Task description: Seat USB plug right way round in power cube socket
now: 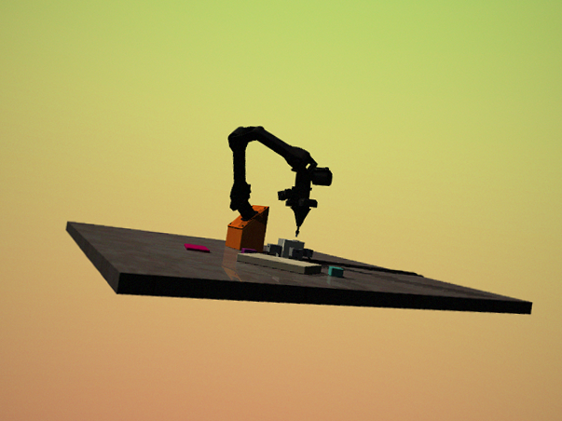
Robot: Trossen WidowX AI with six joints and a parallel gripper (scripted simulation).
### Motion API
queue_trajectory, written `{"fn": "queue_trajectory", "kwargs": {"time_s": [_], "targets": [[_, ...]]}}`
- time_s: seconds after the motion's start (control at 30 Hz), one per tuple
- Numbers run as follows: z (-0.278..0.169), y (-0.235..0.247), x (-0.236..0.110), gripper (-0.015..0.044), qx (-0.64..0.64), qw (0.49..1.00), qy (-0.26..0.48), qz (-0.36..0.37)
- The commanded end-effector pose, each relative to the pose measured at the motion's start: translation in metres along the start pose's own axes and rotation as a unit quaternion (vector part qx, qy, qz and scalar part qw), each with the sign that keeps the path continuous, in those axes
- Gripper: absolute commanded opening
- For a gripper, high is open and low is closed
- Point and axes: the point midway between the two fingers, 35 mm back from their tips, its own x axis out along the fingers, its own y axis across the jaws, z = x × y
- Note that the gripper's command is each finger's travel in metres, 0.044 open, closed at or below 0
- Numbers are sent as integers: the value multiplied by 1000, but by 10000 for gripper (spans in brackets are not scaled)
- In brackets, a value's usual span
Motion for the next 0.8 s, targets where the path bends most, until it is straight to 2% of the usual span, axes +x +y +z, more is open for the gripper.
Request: {"fn": "queue_trajectory", "kwargs": {"time_s": [0.0,0.77], "targets": [[0,-2,2,0,-4,1000,1,-4],[-1,-3,5,0,-6,1000,8,-4]]}}
